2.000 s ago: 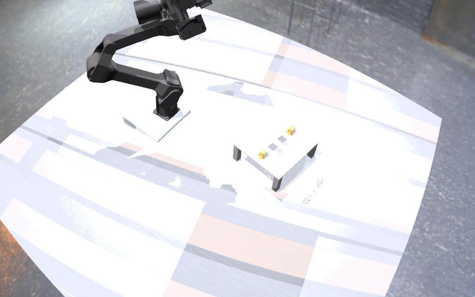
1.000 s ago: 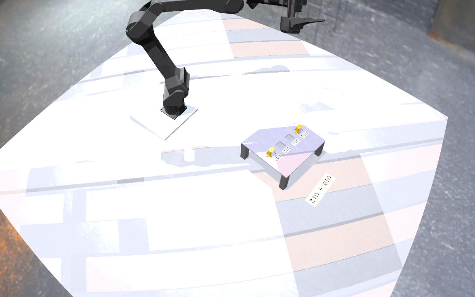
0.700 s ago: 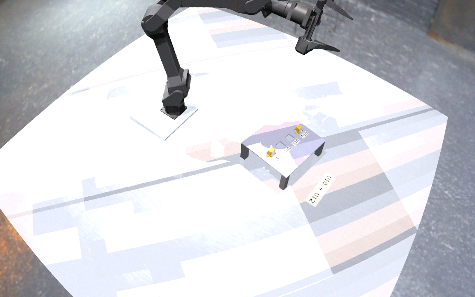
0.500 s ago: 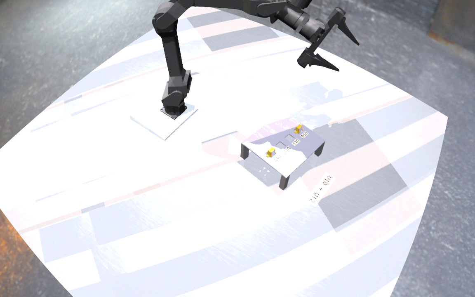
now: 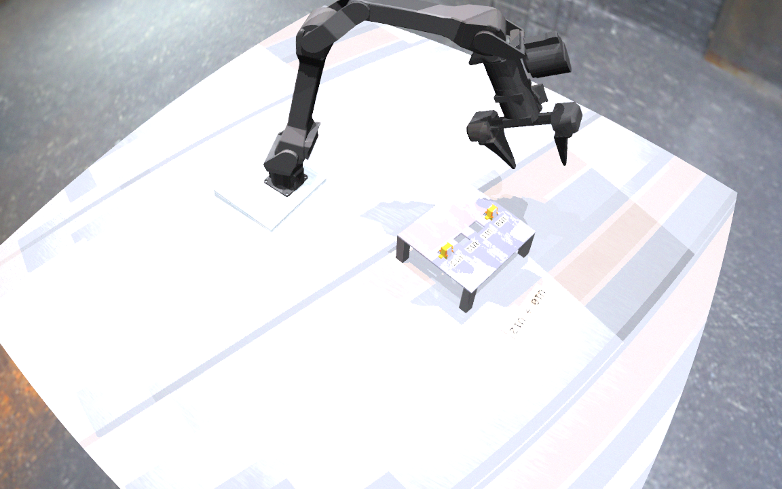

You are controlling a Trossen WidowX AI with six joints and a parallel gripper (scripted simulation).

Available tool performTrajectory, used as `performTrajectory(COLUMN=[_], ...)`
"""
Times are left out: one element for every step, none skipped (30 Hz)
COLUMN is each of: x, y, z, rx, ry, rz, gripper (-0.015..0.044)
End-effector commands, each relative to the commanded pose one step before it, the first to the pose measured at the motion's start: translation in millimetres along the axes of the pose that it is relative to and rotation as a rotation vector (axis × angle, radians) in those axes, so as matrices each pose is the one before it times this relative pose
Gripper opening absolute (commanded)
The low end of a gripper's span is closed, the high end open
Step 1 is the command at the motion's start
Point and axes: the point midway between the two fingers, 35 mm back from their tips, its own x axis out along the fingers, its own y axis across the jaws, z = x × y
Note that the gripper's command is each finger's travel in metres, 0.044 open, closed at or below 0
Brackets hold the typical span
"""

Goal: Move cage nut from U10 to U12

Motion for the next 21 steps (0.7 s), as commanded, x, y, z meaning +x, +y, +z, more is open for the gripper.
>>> performTrajectory(x=[25.12,0.00,0.00,0.00,0.00,0.00,0.00,0.00,0.00,0.00,0.00,0.00,0.00,0.00,0.00,1.71,5.15,8.61,10.90,8.67,5.21], y=[63.42,0.00,0.00,0.00,0.00,0.00,0.00,0.00,0.00,0.00,0.00,0.00,0.00,0.00,0.00,-0.13,-0.32,-0.32,-0.01,0.31,0.32], z=[-16.48,0.00,0.00,0.00,0.00,0.00,0.00,0.00,0.00,0.00,0.00,0.00,0.00,0.00,0.00,0.07,0.17,0.16,0.00,-0.16,-0.16], rx=[0.3367,0.0000,0.0000,0.0000,0.0000,0.0000,0.0000,0.0000,0.0000,0.0000,0.0000,0.0000,0.0000,0.0000,0.0000,0.0000,0.0000,0.0000,0.0000,0.0000,0.0000], ry=[0.02985,0.00000,0.00000,0.00000,0.00000,0.00000,0.00000,0.00000,0.00000,0.00000,0.00000,0.00000,0.00000,0.00000,0.00000,0.00000,-0.00001,0.00000,0.00002,0.00003,0.00003], rz=[0.51127,0.00000,0.00000,0.00000,0.00000,0.00000,0.00000,0.00000,0.00000,0.00000,0.00000,0.00000,0.00000,0.00000,0.00000,-0.00002,-0.00005,-0.00006,-0.00004,0.00000,0.00002], gripper=[0.0440,0.0440,0.0440,0.0440,0.0440,0.0440,0.0440,0.0440,0.0440,0.0440,0.0440,0.0440,0.0440,0.0440,0.0440,0.0440,0.0440,0.0440,0.0440,0.0440,0.0440])
